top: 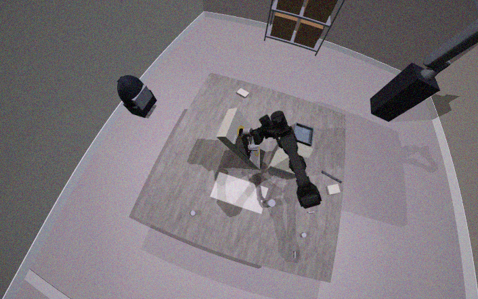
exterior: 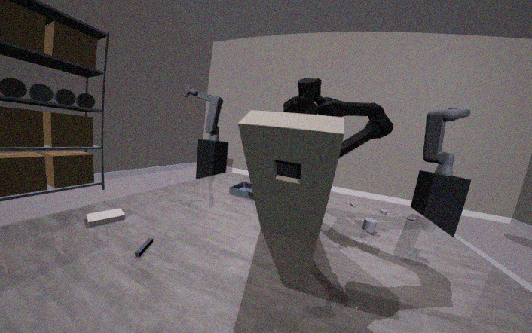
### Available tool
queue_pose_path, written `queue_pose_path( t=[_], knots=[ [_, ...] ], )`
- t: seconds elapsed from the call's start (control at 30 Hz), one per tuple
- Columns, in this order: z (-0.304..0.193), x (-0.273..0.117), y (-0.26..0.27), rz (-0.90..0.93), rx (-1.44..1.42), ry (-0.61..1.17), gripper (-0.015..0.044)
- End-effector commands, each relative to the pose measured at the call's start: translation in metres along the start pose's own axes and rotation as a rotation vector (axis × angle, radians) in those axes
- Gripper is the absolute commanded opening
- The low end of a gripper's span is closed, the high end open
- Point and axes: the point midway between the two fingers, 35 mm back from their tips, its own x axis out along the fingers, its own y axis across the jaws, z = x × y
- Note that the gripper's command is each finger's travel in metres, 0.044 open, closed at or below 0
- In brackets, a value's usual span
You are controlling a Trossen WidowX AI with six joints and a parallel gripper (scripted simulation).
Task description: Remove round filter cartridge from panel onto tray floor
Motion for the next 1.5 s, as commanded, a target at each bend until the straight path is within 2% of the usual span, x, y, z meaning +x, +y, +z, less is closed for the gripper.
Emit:
queue_pose_path(
  t=[0.0, 0.97, 1.1, 1.47],
  knots=[
    [0.001, -0.011, 0.005, 0.013, -0.016, -0.008, 0.0000],
    [-0.063, 0.001, -0.039, 0.013, -0.015, -0.007, 0.0000],
    [-0.057, 0.000, -0.036, 0.013, -0.011, -0.003, 0.0089],
    [-0.062, 0.000, -0.038, 0.013, -0.014, -0.006, 0.0089]
  ],
)
